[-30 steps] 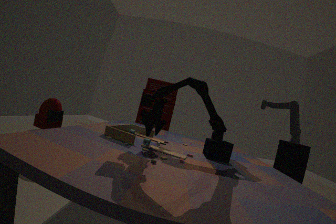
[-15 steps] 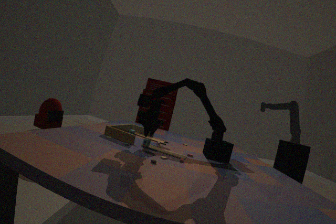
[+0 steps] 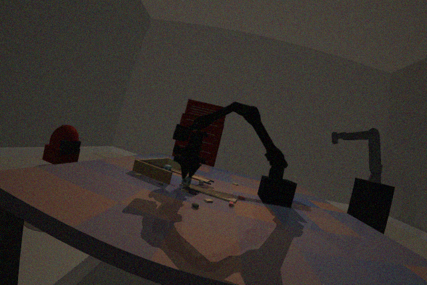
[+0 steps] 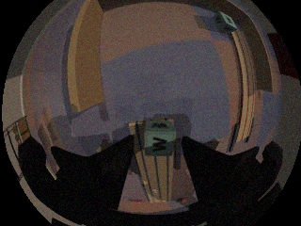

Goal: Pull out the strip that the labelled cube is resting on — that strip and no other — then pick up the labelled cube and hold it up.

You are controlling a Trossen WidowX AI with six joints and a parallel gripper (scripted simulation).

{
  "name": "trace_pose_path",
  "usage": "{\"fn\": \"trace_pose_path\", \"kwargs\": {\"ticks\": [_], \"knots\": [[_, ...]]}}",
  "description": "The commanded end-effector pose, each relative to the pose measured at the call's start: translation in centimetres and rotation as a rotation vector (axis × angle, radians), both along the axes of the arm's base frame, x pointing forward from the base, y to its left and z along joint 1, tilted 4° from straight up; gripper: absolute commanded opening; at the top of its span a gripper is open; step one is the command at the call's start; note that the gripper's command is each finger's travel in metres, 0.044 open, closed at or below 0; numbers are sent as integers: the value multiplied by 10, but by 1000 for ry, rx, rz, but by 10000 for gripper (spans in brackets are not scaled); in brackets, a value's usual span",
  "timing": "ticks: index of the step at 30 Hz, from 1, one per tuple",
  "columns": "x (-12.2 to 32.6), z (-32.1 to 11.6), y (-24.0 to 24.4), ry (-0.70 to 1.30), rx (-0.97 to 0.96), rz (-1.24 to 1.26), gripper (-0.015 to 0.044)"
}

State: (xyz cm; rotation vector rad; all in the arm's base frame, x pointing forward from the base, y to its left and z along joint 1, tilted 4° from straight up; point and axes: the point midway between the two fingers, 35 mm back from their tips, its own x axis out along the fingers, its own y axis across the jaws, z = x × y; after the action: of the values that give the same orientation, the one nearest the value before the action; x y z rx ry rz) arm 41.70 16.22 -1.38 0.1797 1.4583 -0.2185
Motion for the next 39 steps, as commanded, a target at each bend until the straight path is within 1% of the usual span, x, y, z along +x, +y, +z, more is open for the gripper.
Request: {"fn": "trace_pose_path", "kwargs": {"ticks": [1,12,16,22,26,39], "knots": [[-2,-8,0,7,2,4,250],[-1,-20,-1,7,2,4,250],[0,-18,-1,3,-1,0,145],[0,-18,-1,3,-1,0,105],[-2,-16,-2,3,-1,0,0],[-44,11,-17,10,0,4,0]]}}
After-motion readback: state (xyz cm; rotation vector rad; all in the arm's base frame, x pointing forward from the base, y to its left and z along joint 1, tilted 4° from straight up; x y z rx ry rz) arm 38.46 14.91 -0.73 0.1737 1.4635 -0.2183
